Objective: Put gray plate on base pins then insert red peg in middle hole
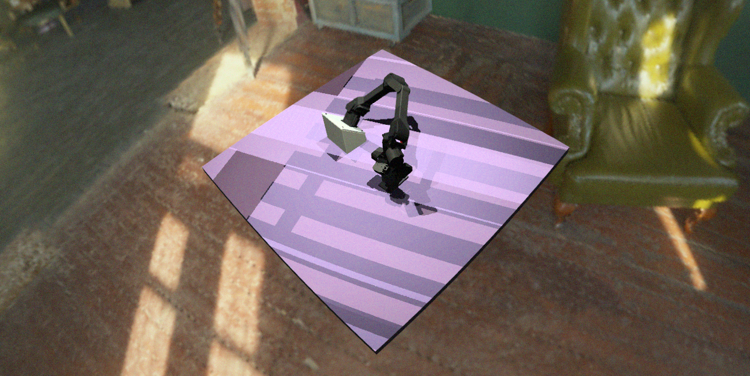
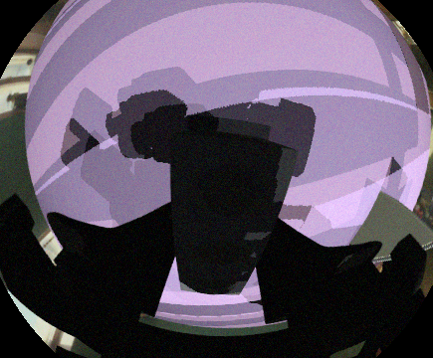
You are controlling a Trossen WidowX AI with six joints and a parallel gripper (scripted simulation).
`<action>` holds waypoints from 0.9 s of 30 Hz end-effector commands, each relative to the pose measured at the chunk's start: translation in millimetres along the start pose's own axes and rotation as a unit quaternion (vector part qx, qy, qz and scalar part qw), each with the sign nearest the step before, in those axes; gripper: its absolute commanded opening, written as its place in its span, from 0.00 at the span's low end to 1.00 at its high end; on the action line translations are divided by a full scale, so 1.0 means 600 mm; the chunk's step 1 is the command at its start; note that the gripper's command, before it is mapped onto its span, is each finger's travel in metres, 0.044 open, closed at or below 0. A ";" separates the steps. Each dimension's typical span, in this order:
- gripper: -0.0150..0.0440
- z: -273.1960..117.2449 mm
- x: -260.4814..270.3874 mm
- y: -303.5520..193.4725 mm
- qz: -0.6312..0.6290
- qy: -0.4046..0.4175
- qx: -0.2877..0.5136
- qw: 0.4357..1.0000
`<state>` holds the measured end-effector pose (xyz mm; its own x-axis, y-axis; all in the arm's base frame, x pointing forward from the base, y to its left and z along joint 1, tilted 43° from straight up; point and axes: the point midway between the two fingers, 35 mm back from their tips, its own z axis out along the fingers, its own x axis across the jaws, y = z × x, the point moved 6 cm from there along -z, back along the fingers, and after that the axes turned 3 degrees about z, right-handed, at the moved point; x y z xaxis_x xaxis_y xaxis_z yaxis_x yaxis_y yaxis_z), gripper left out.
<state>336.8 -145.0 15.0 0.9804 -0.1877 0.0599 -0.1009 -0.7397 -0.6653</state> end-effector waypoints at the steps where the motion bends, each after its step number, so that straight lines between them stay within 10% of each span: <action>1: 0.25 0.009 -0.002 0.001 0.004 0.000 0.002 1.000; 19: 0.25 0.030 0.000 0.000 0.000 -0.001 0.000 1.000; 27: 0.61 0.030 0.000 0.000 0.000 -0.001 0.000 1.000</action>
<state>339.8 -132.6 1.0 0.9807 -0.1873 0.0570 -0.1025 -0.7393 -0.6655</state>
